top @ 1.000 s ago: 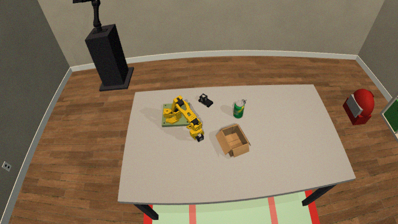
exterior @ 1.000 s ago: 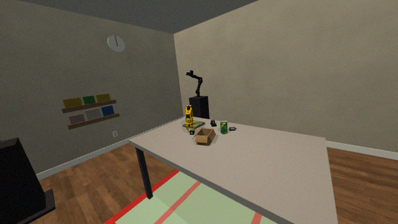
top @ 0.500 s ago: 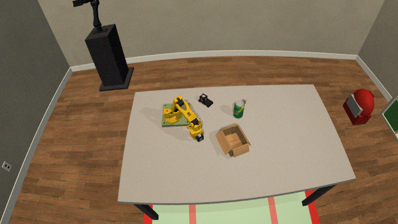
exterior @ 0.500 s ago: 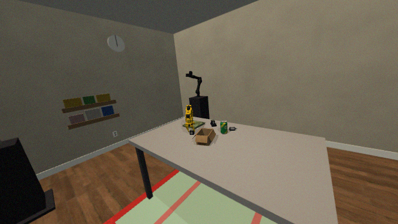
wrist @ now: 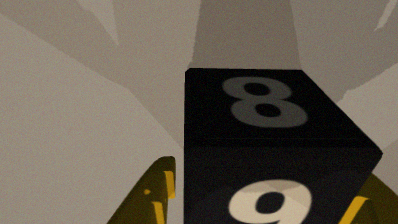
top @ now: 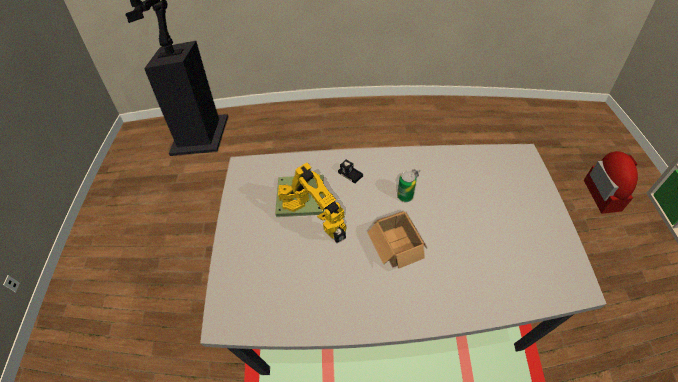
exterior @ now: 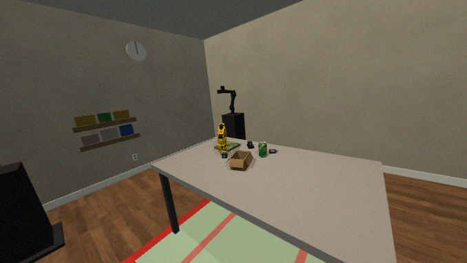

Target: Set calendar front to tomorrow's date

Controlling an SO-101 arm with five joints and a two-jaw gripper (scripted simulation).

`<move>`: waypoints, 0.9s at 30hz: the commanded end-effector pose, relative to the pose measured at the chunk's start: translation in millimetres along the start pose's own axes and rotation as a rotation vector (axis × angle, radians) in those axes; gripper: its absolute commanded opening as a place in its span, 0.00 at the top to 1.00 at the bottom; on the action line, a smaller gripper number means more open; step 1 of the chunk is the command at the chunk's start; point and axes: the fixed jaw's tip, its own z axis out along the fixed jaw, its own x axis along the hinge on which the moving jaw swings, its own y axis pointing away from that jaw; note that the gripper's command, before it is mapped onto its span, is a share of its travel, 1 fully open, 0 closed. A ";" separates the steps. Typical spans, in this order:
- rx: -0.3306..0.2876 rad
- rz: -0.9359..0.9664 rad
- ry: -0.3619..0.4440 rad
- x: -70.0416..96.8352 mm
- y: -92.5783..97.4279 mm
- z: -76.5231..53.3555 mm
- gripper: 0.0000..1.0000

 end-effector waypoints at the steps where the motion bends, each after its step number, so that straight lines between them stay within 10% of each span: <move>1: -0.002 0.001 -0.026 -4.2 -1.9 5.4 0.72; 27: -0.002 0.001 -0.026 -4.2 -3.1 5.4 0.77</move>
